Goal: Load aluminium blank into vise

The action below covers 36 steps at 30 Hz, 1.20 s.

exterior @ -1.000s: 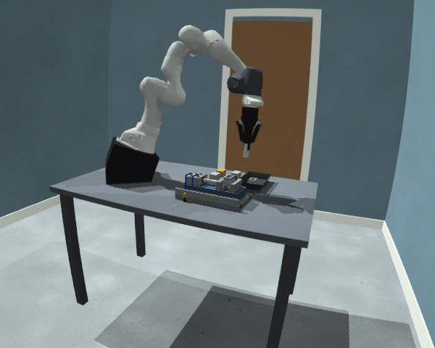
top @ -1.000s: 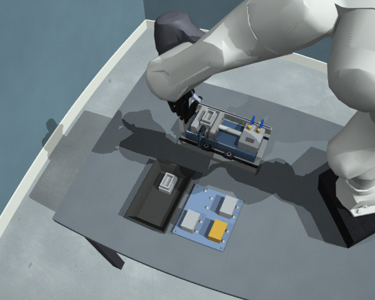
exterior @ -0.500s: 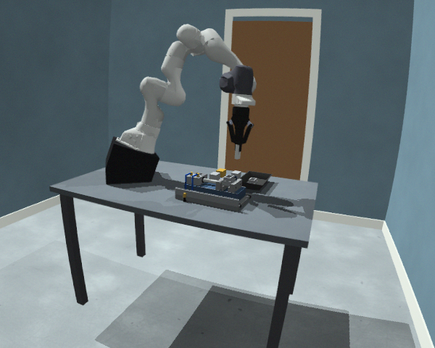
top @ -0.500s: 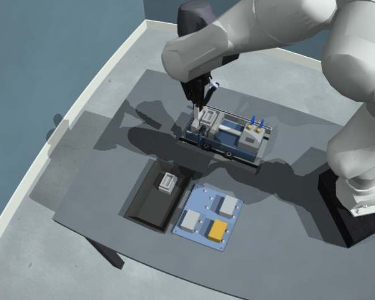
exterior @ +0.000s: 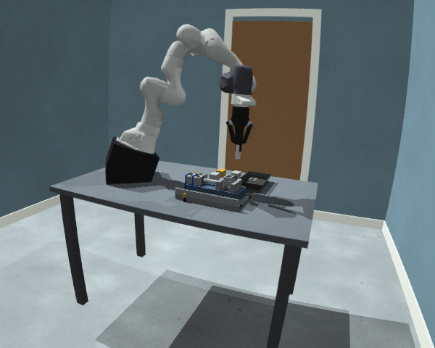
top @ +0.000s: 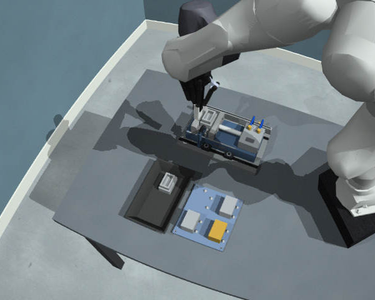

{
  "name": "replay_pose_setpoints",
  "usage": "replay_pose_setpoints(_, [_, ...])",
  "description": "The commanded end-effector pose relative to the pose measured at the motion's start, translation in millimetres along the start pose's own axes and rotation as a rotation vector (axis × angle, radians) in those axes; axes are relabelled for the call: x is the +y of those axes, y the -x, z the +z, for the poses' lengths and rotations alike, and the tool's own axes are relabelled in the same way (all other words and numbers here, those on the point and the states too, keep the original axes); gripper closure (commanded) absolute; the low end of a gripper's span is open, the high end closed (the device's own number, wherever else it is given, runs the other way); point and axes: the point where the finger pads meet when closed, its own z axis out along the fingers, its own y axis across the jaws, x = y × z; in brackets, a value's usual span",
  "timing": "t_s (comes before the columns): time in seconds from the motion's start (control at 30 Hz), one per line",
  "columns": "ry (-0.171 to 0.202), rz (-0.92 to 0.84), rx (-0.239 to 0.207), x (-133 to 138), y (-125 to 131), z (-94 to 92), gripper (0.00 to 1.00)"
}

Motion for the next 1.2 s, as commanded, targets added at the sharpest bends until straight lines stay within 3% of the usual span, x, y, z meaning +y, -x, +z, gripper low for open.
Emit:
replay_pose_setpoints(0.0, [-0.004,-0.024,0.0,-0.5,-0.1,-0.1,1.0])
replay_pose_setpoints(0.33, [-0.004,-0.024,0.0,-0.5,-1.0,-0.1,1.0])
replay_pose_setpoints(0.53, [-0.004,-0.024,-0.001,5.5,-63.8,-0.1,1.0])
replay_pose_setpoints(0.63, [-0.004,-0.024,0.0,7.0,-72.1,0.0,1.0])
replay_pose_setpoints(0.67, [-0.004,-0.024,0.0,7.0,-72.1,0.0,0.6])
replay_pose_setpoints(1.17, [-0.004,-0.024,0.0,7.0,-72.1,0.0,0.6])
